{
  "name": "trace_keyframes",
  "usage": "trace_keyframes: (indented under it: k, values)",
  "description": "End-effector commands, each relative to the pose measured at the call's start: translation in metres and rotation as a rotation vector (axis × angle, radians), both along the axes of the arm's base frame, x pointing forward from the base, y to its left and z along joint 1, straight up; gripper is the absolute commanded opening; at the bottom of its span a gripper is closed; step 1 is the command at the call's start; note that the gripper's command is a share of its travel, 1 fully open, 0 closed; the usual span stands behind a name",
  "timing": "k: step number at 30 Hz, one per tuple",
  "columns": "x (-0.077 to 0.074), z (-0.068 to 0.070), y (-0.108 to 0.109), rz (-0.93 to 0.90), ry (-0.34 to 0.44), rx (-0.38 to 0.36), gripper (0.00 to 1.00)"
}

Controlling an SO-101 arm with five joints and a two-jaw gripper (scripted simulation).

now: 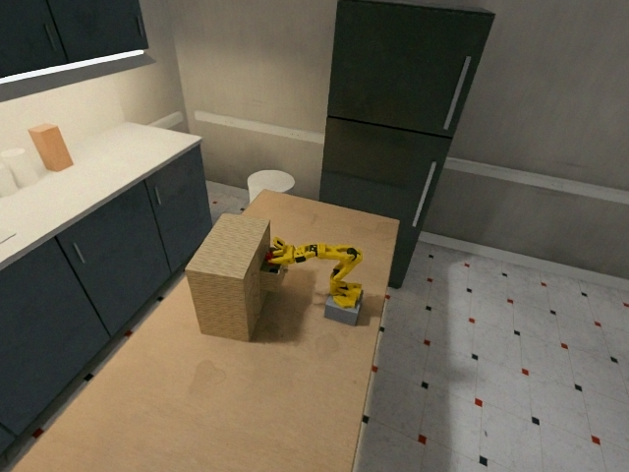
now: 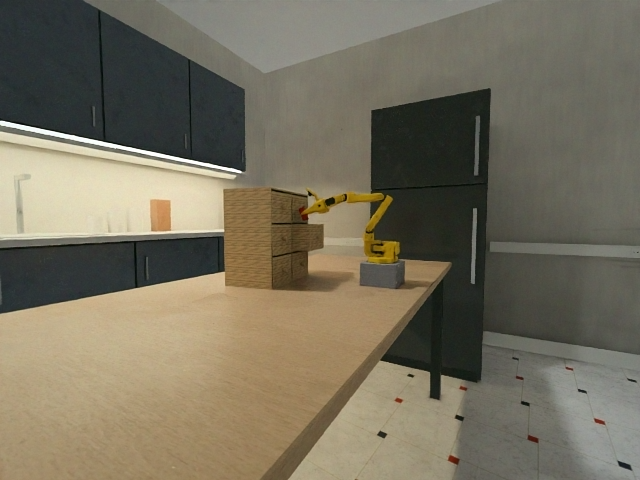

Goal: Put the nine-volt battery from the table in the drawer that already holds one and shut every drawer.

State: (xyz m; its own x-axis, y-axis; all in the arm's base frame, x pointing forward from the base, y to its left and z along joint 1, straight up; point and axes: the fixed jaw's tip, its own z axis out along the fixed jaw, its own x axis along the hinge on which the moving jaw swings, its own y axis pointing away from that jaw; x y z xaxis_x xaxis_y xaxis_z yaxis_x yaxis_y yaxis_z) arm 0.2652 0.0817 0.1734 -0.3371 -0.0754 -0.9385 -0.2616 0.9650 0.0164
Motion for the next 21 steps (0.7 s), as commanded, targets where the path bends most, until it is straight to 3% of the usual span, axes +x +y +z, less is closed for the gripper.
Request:
trace_keyframes:
  k: [1, 7, 13, 21]
  values:
    - [0.0, 0.001, -0.003, -0.008, -0.01, -0.005, 0.0]
    - [0.0, 0.001, -0.003, -0.008, -0.01, -0.005, 0.0]
    - [0.001, -0.018, -0.001, -0.002, -0.01, -0.004, 0.0]
    - [0.001, -0.018, -0.001, -0.002, -0.01, -0.004, 0.0]
